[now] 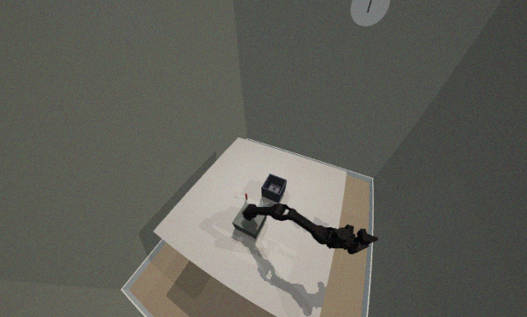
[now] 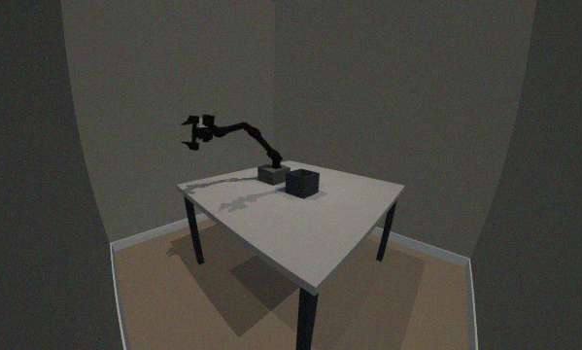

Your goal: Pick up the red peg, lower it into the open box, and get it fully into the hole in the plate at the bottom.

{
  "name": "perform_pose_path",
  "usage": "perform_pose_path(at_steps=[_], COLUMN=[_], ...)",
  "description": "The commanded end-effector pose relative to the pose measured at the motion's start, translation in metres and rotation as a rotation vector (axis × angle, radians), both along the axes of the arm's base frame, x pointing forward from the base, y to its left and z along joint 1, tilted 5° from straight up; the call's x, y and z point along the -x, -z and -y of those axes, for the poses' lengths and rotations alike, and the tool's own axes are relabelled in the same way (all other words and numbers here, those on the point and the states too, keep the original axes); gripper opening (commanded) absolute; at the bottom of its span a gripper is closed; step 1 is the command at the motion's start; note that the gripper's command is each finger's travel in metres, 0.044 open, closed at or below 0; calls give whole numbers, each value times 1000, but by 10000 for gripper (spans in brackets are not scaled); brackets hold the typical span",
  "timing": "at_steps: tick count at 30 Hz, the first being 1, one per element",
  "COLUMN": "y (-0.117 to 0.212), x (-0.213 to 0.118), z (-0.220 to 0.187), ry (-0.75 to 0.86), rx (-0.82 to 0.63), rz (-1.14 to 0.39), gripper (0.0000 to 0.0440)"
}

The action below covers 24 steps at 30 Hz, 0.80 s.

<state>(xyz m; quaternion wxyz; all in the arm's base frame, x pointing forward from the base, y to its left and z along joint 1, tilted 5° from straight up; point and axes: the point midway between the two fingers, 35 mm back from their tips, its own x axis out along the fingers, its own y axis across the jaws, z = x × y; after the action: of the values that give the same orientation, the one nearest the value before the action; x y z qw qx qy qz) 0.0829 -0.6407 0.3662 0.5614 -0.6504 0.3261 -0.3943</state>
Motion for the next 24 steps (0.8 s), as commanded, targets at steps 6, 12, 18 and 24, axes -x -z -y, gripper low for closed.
perform_pose_path(at_steps=[6,12,18,24], y=[-21,-29,-33,-33], x=[-52,-83,-114,-144], z=[-17,-29,-44,-59], ry=[-33,-59,-88,-121], rx=[21,25,21,4], rz=[-85,-140,-188,-223], gripper=[440,440,440,440])
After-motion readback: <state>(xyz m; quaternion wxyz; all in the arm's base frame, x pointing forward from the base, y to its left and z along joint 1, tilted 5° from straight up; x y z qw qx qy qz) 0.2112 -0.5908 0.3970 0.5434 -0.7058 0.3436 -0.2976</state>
